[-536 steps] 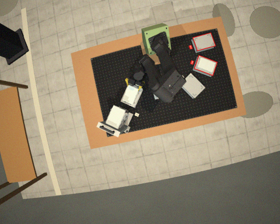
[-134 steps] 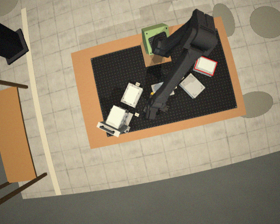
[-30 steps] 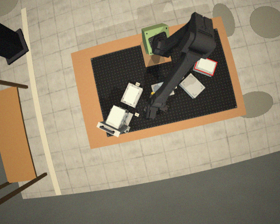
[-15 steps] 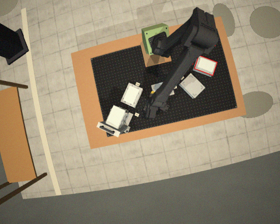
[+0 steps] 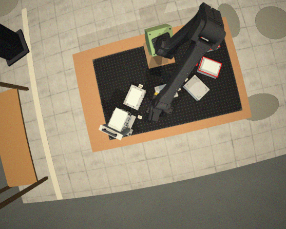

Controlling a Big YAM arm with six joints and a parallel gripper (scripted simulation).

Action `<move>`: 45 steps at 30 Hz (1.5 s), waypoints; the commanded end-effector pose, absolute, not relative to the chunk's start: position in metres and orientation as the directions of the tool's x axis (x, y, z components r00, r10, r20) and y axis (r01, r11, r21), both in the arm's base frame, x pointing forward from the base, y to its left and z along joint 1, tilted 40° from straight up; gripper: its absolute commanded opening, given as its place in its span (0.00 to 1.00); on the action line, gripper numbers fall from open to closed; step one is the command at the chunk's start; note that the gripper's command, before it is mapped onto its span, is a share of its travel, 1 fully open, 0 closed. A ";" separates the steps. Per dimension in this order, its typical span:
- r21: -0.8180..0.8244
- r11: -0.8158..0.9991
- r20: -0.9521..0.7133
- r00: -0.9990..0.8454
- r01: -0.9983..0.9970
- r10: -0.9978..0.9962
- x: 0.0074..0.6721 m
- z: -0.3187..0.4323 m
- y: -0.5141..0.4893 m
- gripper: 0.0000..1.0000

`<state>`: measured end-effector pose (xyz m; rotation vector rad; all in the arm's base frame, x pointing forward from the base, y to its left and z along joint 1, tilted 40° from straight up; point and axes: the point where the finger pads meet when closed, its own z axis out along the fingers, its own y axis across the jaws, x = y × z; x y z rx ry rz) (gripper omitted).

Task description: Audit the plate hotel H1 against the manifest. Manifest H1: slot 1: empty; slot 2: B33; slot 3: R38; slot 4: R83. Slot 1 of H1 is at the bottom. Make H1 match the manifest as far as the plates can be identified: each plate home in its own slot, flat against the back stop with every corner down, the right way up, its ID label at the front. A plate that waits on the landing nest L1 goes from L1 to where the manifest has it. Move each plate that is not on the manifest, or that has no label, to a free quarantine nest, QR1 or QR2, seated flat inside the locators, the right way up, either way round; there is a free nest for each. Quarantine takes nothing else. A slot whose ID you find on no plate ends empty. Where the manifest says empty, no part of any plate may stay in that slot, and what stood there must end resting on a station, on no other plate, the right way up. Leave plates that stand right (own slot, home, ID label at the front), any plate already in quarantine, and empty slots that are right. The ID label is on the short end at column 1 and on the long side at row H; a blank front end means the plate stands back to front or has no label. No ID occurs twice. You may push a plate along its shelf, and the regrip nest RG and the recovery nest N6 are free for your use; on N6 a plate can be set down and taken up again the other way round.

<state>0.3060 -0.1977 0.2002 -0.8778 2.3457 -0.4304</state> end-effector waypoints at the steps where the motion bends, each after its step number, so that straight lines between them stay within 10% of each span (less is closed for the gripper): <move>1: -0.551 0.698 -0.406 -0.584 -0.457 -0.703 0.305 0.244 -0.209 1.00; 28: -0.543 0.701 -0.403 -0.589 -0.463 -0.701 0.266 0.288 -0.203 1.00; 45: -0.307 0.924 -0.564 -0.739 -0.229 -0.370 0.231 0.238 -0.232 1.00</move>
